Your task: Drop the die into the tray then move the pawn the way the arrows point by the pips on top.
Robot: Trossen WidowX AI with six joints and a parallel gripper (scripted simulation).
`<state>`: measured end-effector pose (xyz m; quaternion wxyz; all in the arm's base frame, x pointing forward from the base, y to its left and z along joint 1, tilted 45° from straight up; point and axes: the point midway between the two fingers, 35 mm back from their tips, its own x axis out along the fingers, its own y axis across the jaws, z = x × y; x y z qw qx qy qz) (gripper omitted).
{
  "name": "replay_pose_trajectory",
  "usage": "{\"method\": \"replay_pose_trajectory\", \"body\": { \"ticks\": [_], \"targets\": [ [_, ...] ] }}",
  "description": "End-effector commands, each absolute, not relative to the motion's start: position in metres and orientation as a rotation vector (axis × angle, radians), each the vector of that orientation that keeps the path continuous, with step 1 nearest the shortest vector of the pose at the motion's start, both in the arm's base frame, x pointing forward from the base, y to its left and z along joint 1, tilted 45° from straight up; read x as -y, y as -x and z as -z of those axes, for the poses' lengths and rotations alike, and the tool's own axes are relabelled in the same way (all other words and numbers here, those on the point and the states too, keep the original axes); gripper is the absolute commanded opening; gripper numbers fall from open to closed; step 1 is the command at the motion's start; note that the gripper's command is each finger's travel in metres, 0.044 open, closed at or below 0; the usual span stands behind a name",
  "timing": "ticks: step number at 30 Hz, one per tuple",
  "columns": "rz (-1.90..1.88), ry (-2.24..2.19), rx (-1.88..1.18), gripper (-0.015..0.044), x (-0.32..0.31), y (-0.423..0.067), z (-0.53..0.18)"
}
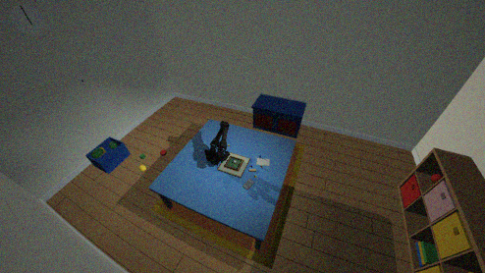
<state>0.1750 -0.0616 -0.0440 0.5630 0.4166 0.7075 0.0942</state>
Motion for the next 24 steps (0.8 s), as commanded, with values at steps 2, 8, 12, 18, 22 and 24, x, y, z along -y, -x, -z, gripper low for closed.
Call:
{"method": "replay_pose_trajectory", "body": {
  "ticks": [2,8,12,18,22,24],
  "targets": [
    [-0.095,-1.087,-1.702,0.0,0.067,-0.172,0.063],
    [0.031,-1.198,-1.73,0.0,0.07,-0.168,0.082],
    [0.031,-1.198,-1.73,0.0,0.068,-0.168,0.084],
    [0.03,-1.198,-1.73,0.0,0.05,-0.168,0.102],
    [0.029,-1.199,-1.73,0.0,0.045,-0.167,0.107],
    [0.029,-1.199,-1.73,0.0,0.044,-0.167,0.108]
  ]
}}
